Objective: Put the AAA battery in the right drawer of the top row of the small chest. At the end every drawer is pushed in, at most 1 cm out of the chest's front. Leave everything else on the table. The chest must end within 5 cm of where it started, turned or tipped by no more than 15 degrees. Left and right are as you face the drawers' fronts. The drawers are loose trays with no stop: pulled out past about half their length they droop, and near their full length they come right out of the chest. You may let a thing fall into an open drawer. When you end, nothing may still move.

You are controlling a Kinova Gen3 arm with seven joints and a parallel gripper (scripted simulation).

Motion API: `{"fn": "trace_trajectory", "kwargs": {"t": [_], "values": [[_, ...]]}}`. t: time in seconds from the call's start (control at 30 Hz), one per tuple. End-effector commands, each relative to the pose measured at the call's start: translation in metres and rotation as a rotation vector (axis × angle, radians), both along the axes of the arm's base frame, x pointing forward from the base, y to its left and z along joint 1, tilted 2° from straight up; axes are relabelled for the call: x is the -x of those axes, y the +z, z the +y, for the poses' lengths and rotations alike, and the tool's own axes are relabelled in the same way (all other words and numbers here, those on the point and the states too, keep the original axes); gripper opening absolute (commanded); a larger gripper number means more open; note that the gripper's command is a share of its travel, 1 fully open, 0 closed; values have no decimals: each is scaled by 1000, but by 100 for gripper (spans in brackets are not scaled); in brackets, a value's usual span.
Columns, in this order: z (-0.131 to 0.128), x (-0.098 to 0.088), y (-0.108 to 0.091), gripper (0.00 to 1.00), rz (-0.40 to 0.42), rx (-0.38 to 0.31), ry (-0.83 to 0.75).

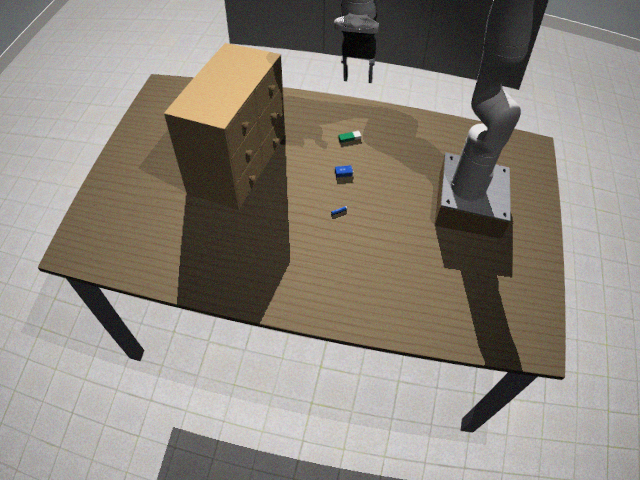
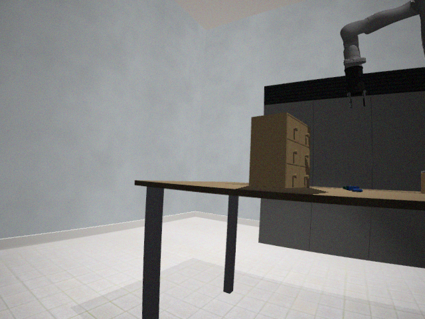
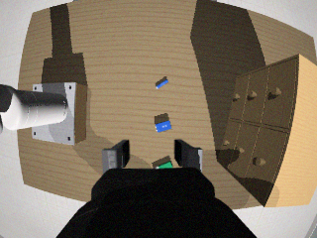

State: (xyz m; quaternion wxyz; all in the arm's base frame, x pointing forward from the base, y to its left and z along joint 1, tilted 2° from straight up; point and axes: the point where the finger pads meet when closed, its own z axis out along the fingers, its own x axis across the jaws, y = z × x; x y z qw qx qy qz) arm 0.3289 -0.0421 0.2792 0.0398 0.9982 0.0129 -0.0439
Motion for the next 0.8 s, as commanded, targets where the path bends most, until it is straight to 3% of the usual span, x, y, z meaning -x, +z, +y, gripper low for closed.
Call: {"fn": "trace_trajectory", "kwargs": {"t": [0.0,0.77], "values": [[-9,3,9,100,-60,-75,-56],[-12,3,11,100,-67,-77,-74]]}}
